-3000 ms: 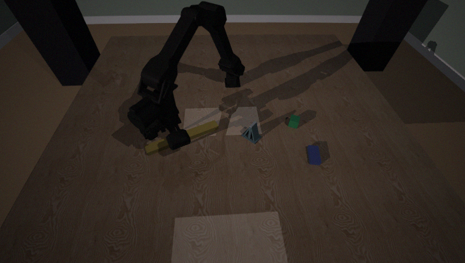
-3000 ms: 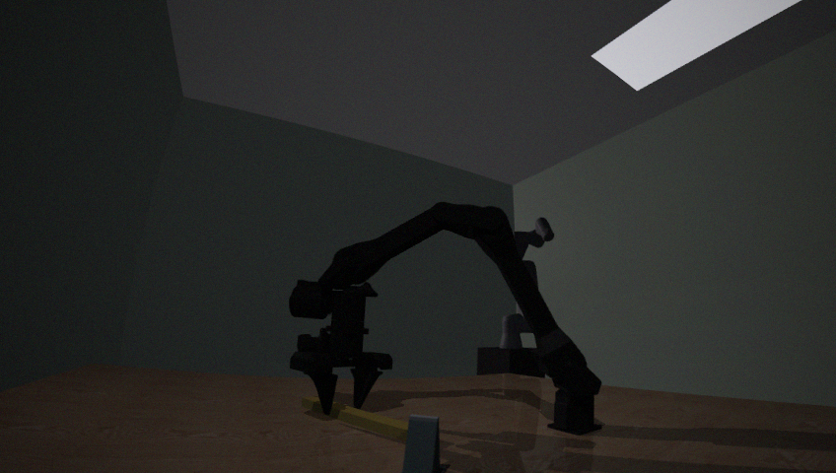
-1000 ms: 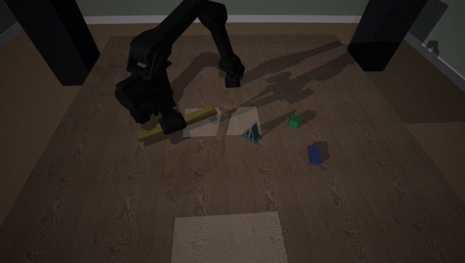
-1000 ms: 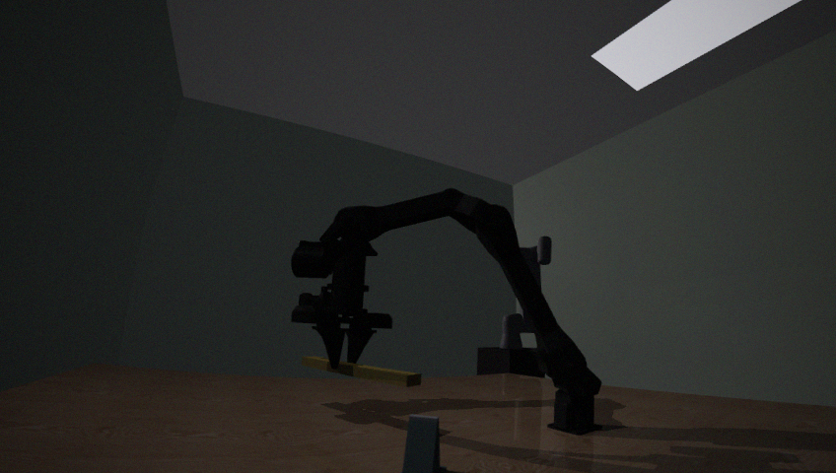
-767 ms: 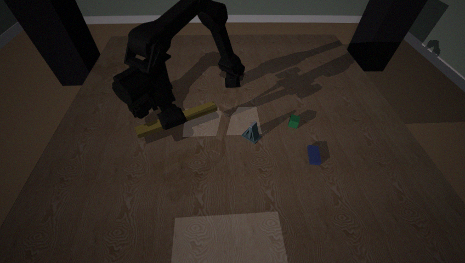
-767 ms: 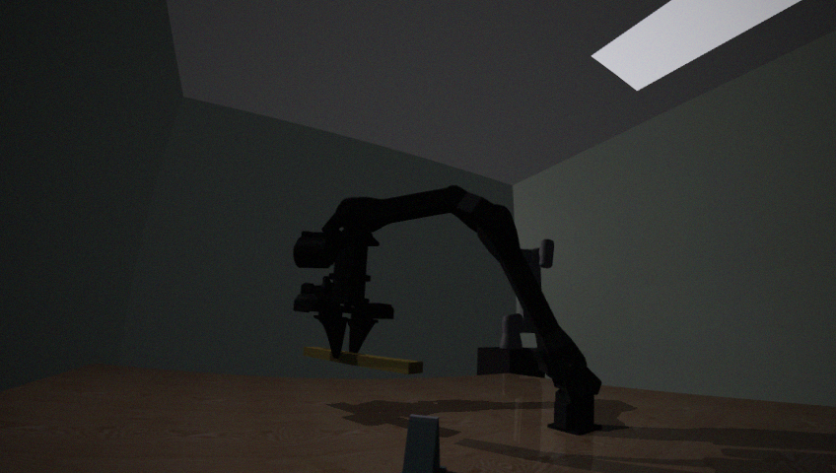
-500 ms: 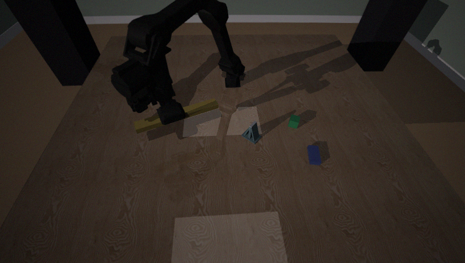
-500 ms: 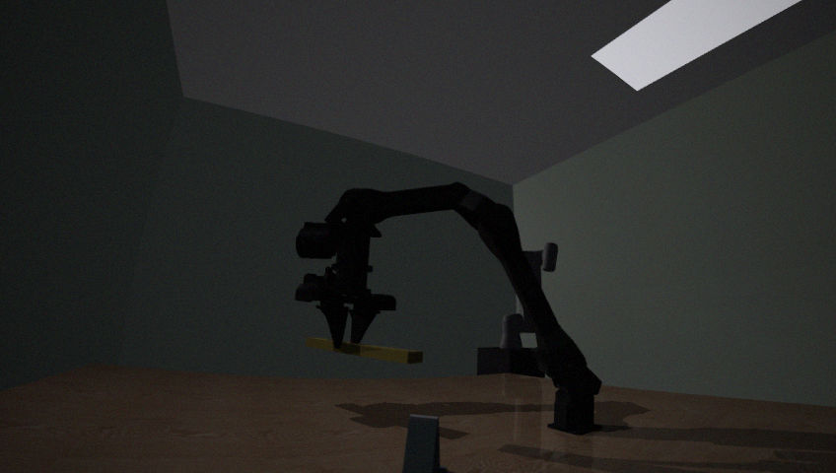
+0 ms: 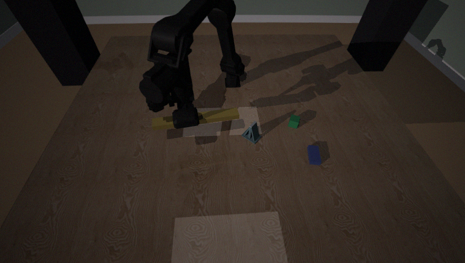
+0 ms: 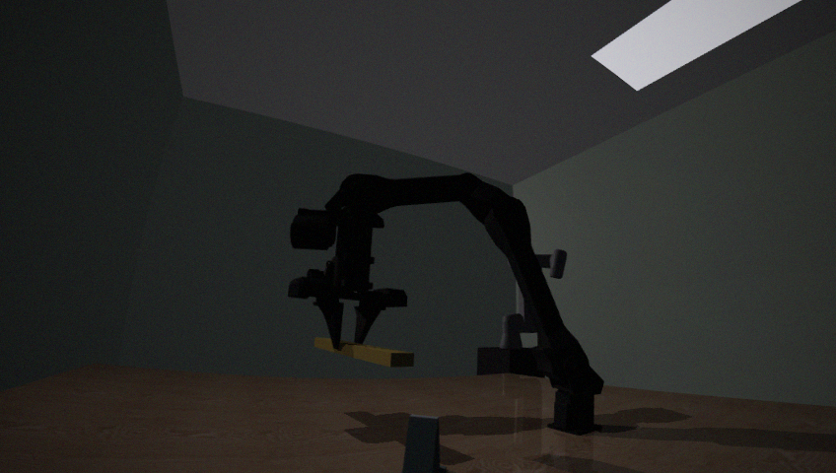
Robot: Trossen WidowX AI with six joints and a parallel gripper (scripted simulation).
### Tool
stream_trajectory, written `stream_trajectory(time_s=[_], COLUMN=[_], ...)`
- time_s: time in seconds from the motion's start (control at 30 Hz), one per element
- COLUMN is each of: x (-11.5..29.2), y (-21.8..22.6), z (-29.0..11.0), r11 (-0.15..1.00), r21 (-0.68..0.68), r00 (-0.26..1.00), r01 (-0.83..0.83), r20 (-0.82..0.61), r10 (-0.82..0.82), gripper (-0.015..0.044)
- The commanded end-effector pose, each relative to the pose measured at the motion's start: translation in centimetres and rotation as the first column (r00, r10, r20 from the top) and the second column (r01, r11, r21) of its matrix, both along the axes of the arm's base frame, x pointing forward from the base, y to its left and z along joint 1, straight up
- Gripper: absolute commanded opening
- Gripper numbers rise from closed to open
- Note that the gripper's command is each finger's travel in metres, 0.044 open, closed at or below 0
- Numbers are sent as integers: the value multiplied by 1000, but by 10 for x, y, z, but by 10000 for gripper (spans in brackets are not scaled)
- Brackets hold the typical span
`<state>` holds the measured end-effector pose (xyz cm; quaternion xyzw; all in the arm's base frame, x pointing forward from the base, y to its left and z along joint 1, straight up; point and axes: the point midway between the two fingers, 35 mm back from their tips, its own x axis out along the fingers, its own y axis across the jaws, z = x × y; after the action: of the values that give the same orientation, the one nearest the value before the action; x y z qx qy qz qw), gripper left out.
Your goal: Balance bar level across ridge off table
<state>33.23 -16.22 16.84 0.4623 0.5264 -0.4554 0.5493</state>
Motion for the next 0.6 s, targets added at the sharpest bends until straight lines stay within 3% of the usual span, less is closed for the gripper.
stream_trajectory(time_s=[0.0,0.57], x=[2,3], y=[14,80], z=[1,2], r11=[998,930], r21=[1,19], r00=[998,930], r01=[65,368], r20=[5,5], r10=[-65,-368], gripper=[0,0])
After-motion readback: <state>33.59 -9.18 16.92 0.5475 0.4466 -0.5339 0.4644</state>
